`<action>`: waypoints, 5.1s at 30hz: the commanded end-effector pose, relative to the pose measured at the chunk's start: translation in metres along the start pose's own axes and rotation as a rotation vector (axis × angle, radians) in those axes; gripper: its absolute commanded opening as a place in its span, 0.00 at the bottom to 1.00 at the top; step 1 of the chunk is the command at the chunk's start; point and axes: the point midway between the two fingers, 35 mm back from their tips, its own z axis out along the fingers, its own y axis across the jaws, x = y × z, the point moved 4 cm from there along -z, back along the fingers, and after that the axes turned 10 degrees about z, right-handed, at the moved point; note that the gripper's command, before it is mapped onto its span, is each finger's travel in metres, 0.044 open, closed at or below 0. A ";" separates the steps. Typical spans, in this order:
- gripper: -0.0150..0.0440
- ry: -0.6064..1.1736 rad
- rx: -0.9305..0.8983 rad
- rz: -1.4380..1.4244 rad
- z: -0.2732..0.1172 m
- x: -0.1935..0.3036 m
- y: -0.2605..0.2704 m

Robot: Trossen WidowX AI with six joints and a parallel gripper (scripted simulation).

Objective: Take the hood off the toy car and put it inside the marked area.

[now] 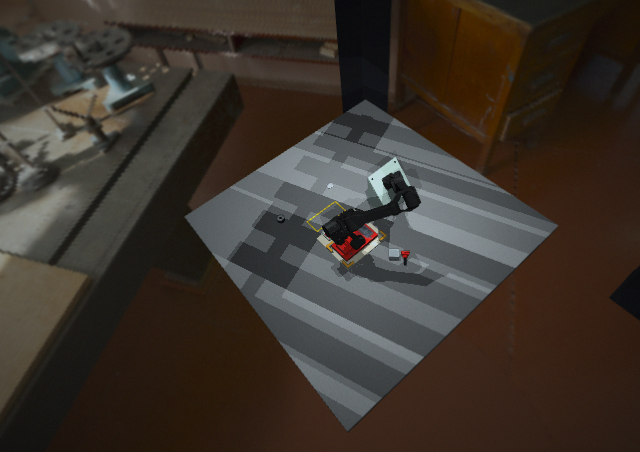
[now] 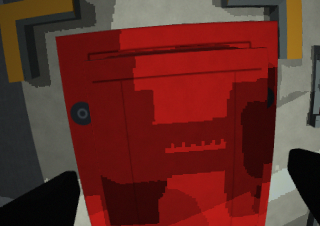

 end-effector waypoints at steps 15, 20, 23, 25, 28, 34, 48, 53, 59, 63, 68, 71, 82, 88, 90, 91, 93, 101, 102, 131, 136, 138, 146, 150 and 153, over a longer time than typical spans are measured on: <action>1.00 0.003 -0.006 0.007 0.010 0.001 0.000; 1.00 0.003 -0.006 0.007 0.012 0.001 0.000; 1.00 0.003 -0.006 0.007 0.013 0.001 0.000; 1.00 0.003 -0.006 0.007 0.014 0.001 0.000; 1.00 0.003 -0.006 0.007 0.016 0.001 0.000; 1.00 0.003 -0.006 0.007 0.019 0.001 0.000; 0.73 -0.001 -0.001 0.000 0.017 0.000 0.000; 0.54 -0.001 -0.001 0.000 0.016 0.000 0.000; 0.28 -0.001 0.000 0.000 0.012 0.000 0.000; 0.25 -0.001 0.000 0.001 0.010 0.000 0.000; 0.25 -0.001 0.000 0.001 0.007 0.000 0.000; 0.25 -0.001 0.000 0.001 0.005 0.000 0.000; 0.25 -0.001 0.000 0.001 -0.002 -0.001 0.000; 0.25 -0.001 0.000 0.001 -0.006 0.000 0.000; 0.25 -0.001 0.000 0.001 -0.008 0.000 0.000; 0.25 -0.001 0.000 0.001 -0.008 0.000 0.000; 0.25 -0.001 0.000 0.001 -0.010 0.000 0.000; 0.25 -0.002 0.002 0.002 -0.046 -0.001 -0.001; 0.25 -0.001 0.001 0.002 -0.051 -0.001 -0.001; 0.25 -0.014 0.029 0.024 -0.059 -0.007 -0.166; 0.25 -0.007 0.018 0.009 -0.058 0.001 -0.199; 0.25 -0.004 0.012 0.003 -0.057 0.005 -0.210; 0.25 -0.004 0.010 0.001 -0.054 0.006 -0.215; 0.25 -0.004 0.010 0.001 -0.051 0.005 -0.215; 0.25 -0.004 0.011 0.001 -0.048 0.005 -0.215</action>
